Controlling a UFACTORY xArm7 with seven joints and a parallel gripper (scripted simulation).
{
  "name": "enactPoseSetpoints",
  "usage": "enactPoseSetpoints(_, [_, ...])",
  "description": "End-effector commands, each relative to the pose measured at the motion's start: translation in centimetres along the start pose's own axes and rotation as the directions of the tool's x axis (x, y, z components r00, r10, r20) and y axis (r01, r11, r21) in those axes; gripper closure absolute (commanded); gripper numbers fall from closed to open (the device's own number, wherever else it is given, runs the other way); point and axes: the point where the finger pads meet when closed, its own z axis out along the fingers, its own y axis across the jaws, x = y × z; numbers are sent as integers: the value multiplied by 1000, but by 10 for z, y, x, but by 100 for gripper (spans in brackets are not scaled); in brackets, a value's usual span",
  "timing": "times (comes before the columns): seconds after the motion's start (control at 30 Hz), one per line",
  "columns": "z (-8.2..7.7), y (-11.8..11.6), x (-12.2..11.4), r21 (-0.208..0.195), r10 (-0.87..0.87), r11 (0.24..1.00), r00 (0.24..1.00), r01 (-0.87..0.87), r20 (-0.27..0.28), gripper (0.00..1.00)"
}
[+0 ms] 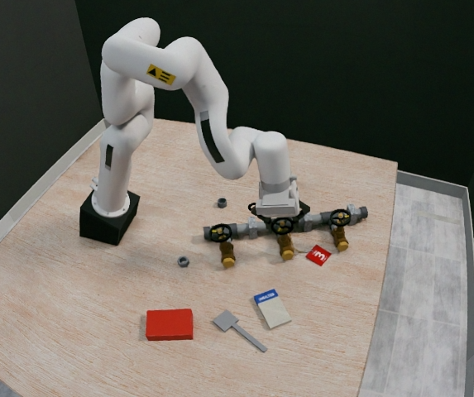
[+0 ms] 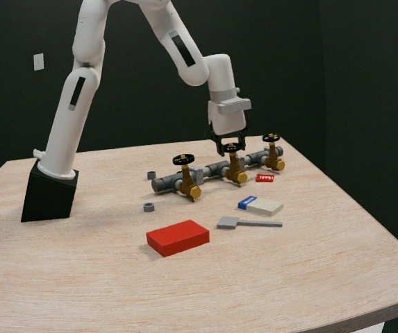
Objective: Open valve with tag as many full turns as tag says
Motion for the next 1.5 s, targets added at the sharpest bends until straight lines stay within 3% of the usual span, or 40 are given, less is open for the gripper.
enactPoseSetpoints(0.0, [-1,-2,0,6,-139,990,990,139,4,100])
enactPoseSetpoints(0.1, [-1,-2,0,6,-178,984,984,178,4,100])
enactPoseSetpoints(0.27, [-1,-2,0,7,-399,917,917,399,2,100])
enactPoseSetpoints(0.4, [-1,-2,0,7,-592,806,806,592,1,100])
enactPoseSetpoints(0.6, [-1,-2,0,2,-815,580,580,815,-6,100])
enactPoseSetpoints(0.67, [-1,-2,0,2,-815,580,580,815,-6,100])
enactPoseSetpoints(0.7, [-1,-2,0,7,-883,469,469,883,-2,100])
enactPoseSetpoints(0.73, [-1,-2,0,6,-910,415,415,910,-4,100])
enactPoseSetpoints(0.83, [-1,-2,0,-4,-955,297,297,955,-10,100])
enactPoseSetpoints(1.03, [-1,-2,0,-19,-1000,-12,-13,1000,-12,100])
enactPoseSetpoints(1.17, [-1,-2,0,-28,-976,-218,-218,976,-10,100])
enactPoseSetpoints(1.23, [-1,-2,0,-28,-976,-218,-218,976,-10,100])
enactPoseSetpoints(1.27, [-1,-2,0,-22,-932,-361,-361,932,-7,100])
enactPoseSetpoints(1.47, [-1,-2,0,-32,-801,-598,-599,801,0,100])
